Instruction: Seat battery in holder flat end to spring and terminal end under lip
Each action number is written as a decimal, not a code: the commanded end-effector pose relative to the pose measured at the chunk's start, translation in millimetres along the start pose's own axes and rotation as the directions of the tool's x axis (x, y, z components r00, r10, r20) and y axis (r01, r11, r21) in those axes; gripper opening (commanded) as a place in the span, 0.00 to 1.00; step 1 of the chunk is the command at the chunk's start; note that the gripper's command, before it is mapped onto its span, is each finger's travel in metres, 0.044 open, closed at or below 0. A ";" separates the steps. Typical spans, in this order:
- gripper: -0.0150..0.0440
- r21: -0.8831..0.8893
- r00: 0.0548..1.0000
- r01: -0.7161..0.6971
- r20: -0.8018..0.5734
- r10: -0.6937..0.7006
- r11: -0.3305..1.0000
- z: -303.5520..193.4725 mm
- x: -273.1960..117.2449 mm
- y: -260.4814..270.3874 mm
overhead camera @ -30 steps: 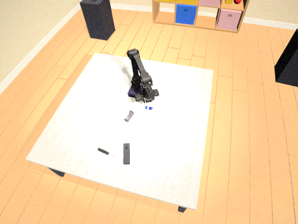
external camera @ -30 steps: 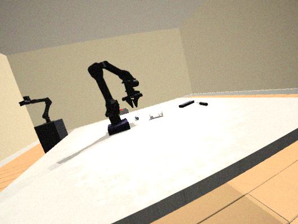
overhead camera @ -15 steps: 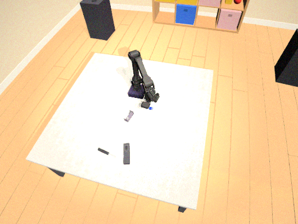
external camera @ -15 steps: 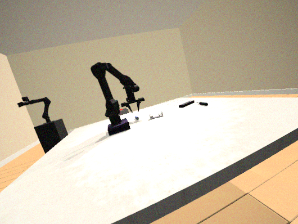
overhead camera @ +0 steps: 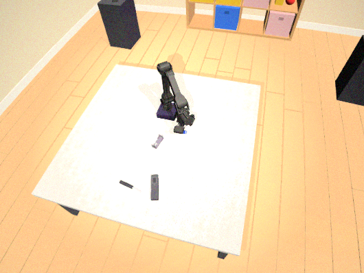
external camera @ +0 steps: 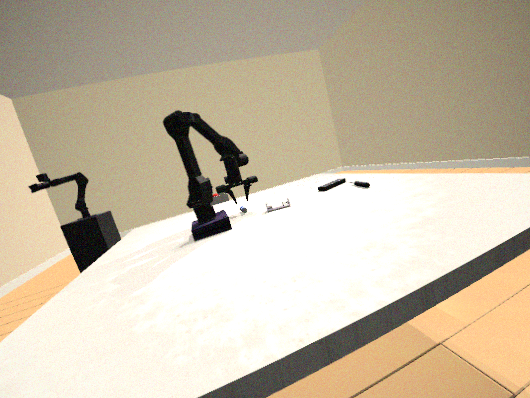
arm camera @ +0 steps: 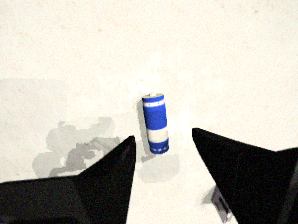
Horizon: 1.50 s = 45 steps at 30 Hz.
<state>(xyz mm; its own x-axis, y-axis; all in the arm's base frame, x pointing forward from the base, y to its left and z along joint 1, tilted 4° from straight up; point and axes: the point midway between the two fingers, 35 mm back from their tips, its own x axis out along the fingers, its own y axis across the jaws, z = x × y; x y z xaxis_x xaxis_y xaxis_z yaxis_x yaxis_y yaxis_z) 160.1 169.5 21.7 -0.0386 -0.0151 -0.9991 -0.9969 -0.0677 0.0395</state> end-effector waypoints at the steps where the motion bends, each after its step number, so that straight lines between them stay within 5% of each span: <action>1: 0.66 -0.006 1.000 -0.013 -0.006 0.013 1.000 -1.1 9.1 2.2; 23: 0.66 -0.006 1.000 -0.014 -0.006 0.014 1.000 -2.3 42.5 3.8; 27: 0.48 -0.006 1.000 -0.014 -0.006 0.014 1.000 -2.3 42.5 3.8; 39: 0.38 -0.006 1.000 -0.014 -0.006 0.014 1.000 -2.1 40.9 3.6; 45: 0.38 -0.006 1.000 -0.013 -0.006 0.013 1.000 -1.7 -6.1 2.8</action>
<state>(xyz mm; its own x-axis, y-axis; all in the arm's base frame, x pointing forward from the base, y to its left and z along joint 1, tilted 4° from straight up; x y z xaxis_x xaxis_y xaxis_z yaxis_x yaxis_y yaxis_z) 154.1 164.5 6.5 -0.0673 -0.0385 -0.9970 -0.9953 -0.0677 0.0698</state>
